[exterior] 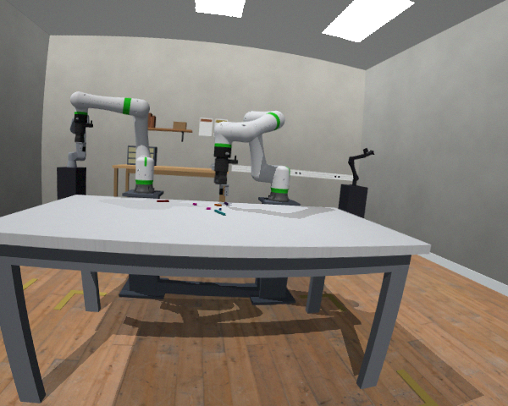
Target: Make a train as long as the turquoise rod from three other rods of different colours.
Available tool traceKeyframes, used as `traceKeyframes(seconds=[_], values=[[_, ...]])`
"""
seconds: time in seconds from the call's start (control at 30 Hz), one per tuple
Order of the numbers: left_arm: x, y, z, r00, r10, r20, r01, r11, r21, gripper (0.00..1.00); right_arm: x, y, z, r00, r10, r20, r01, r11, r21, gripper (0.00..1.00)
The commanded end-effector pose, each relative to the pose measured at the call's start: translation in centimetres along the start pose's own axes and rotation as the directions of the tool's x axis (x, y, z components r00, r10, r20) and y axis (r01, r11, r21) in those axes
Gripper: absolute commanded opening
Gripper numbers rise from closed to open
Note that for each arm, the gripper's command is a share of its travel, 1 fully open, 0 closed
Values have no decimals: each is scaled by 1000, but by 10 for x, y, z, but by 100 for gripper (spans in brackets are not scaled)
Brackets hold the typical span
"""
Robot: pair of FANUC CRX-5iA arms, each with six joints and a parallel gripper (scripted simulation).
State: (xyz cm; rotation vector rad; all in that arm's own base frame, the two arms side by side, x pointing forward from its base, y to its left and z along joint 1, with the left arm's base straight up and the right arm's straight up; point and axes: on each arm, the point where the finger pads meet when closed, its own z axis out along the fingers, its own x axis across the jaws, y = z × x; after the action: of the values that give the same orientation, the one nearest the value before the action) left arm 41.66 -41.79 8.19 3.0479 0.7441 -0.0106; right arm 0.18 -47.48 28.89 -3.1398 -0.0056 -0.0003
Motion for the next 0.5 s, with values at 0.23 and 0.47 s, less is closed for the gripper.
traceKeyframes(seconds=[0.23, 0.47], values=[[-9, -8, -1, 920, -392, -7, 392, 920, -3, 100, 0, 0, -1, 1000, 0, 0, 0, 1000, -2, 100], [-13, -12, -1, 810, -586, -6, 586, 810, -4, 100, 0, 0, -1, 1000, 0, 0, 0, 1000, -2, 100]])
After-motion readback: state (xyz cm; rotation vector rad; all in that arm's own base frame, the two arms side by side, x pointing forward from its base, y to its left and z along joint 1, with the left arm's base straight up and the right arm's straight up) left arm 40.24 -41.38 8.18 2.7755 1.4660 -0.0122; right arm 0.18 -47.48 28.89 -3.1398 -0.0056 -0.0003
